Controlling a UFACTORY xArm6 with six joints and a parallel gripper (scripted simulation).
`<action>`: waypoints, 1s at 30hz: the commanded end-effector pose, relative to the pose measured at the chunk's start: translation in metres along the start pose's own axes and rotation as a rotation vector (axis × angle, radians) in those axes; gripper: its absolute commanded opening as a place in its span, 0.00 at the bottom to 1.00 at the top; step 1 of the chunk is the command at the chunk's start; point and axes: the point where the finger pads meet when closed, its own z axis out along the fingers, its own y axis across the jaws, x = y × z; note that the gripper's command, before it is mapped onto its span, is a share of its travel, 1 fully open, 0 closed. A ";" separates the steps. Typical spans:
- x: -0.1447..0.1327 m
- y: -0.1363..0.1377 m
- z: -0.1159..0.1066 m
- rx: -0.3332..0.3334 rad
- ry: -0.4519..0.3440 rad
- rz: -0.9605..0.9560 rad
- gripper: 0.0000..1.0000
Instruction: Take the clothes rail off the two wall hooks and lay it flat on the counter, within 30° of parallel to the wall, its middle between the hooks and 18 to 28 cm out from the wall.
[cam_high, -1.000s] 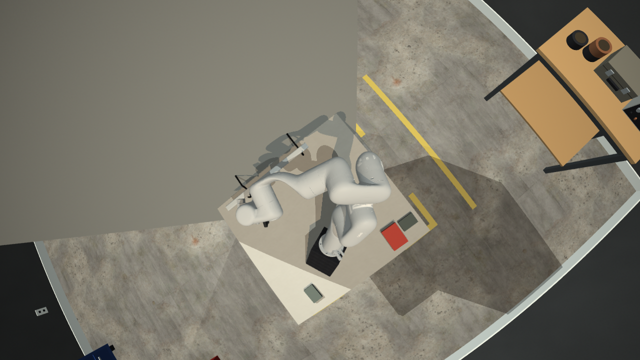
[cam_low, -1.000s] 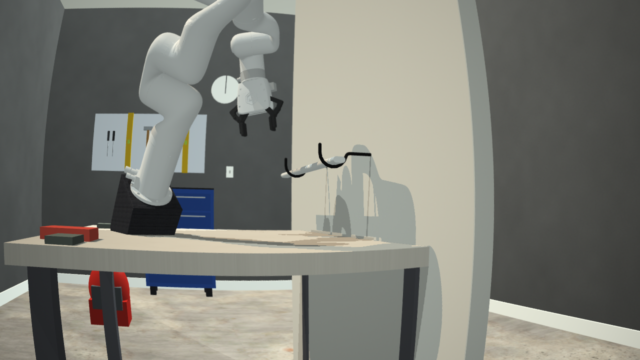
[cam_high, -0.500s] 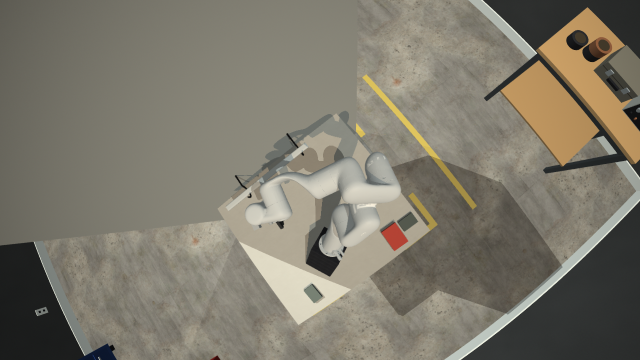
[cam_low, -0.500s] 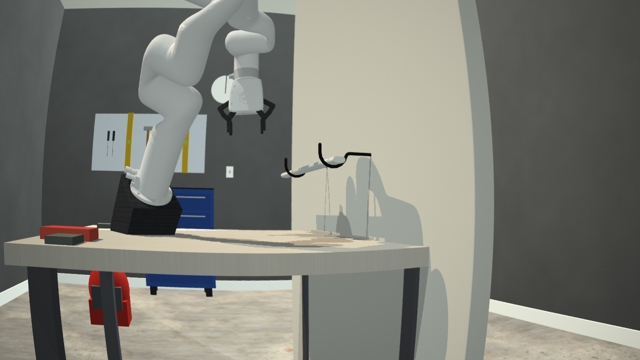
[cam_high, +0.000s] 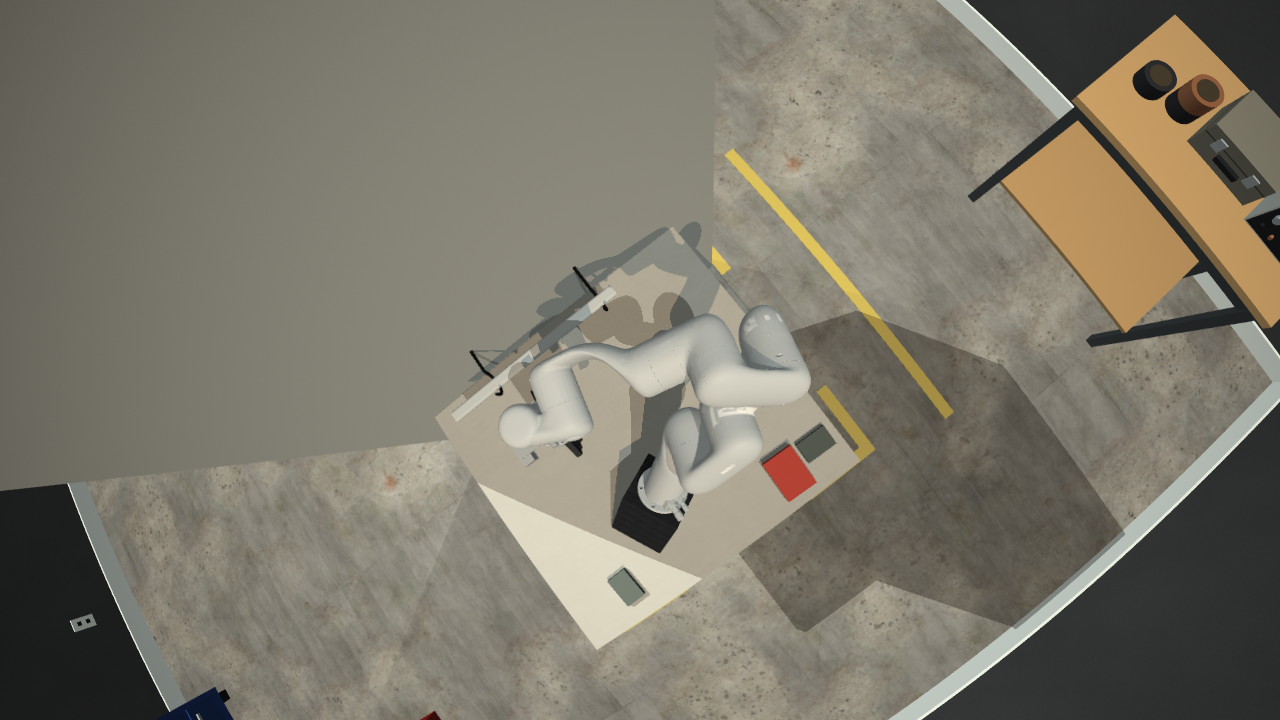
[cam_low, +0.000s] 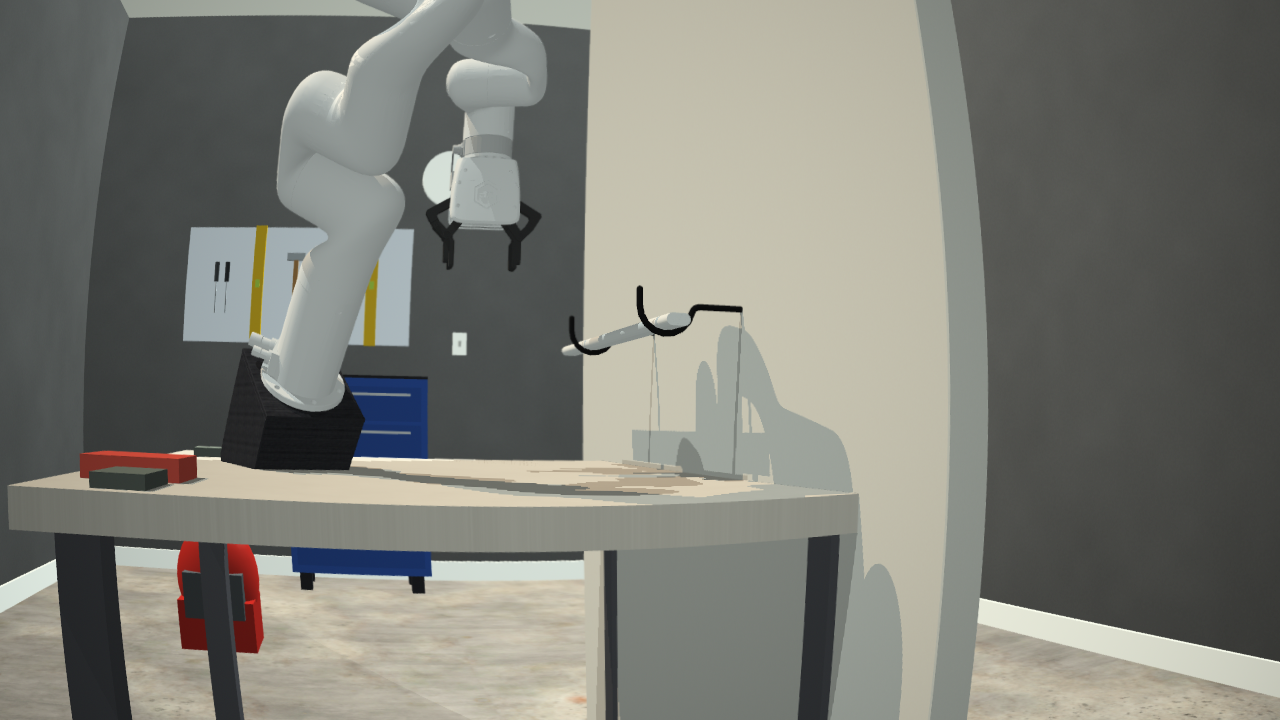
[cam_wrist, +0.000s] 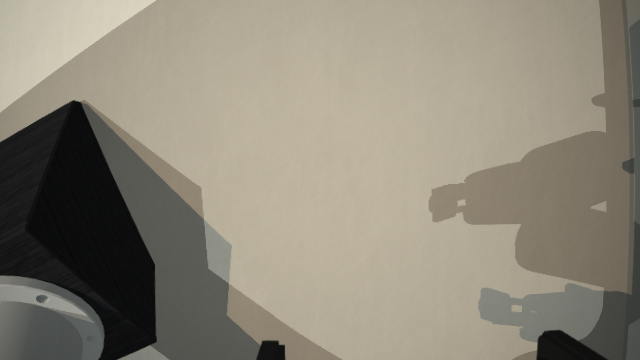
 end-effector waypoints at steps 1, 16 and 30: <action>0.000 0.006 0.000 0.000 0.003 -0.001 1.00; 0.000 0.028 0.005 0.000 0.003 -0.001 1.00; 0.000 0.047 0.008 -0.001 0.003 -0.001 1.00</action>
